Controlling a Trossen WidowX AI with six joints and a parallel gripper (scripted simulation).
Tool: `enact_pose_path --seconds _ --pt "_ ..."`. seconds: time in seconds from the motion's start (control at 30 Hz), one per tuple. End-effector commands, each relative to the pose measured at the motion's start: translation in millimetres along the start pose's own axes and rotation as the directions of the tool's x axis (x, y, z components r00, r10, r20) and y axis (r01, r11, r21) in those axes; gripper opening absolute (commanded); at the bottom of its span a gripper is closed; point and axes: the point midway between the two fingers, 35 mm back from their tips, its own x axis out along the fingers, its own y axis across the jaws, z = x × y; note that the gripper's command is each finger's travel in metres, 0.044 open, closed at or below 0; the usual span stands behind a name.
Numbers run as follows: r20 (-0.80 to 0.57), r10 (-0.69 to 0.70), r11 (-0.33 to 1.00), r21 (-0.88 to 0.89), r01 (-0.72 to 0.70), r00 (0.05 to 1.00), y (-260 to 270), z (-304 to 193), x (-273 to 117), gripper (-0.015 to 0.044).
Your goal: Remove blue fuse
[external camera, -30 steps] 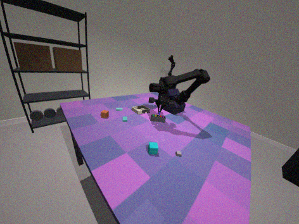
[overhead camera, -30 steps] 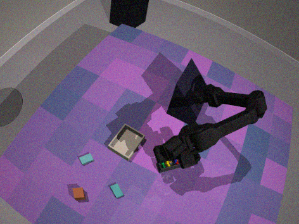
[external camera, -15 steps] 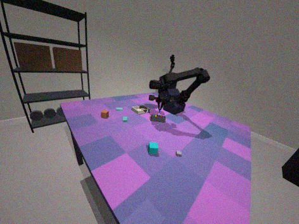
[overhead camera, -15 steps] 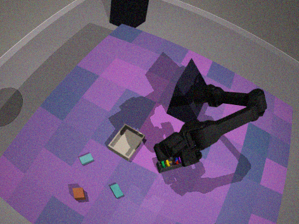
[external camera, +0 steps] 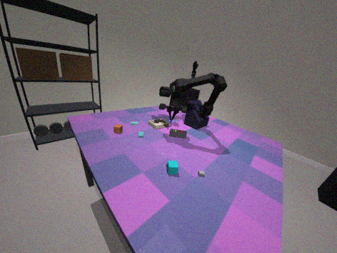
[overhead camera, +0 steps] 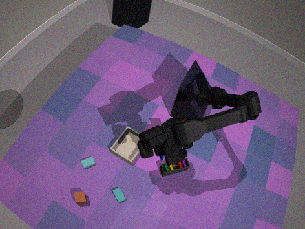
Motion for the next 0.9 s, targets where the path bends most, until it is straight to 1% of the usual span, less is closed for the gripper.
enact_pose_path --seconds 0.0,0.63,0.87 --pt "-0.006 -0.005 1.0 -0.001 0.005 1.0 -21 -18 -2 0.0" --pt "-0.001 0.002 1.0 -0.006 -0.002 1.0 -88 -104 4 0.0" --pt "-0.001 0.003 1.0 -0.006 -0.003 1.0 -90 -107 5 0.0"
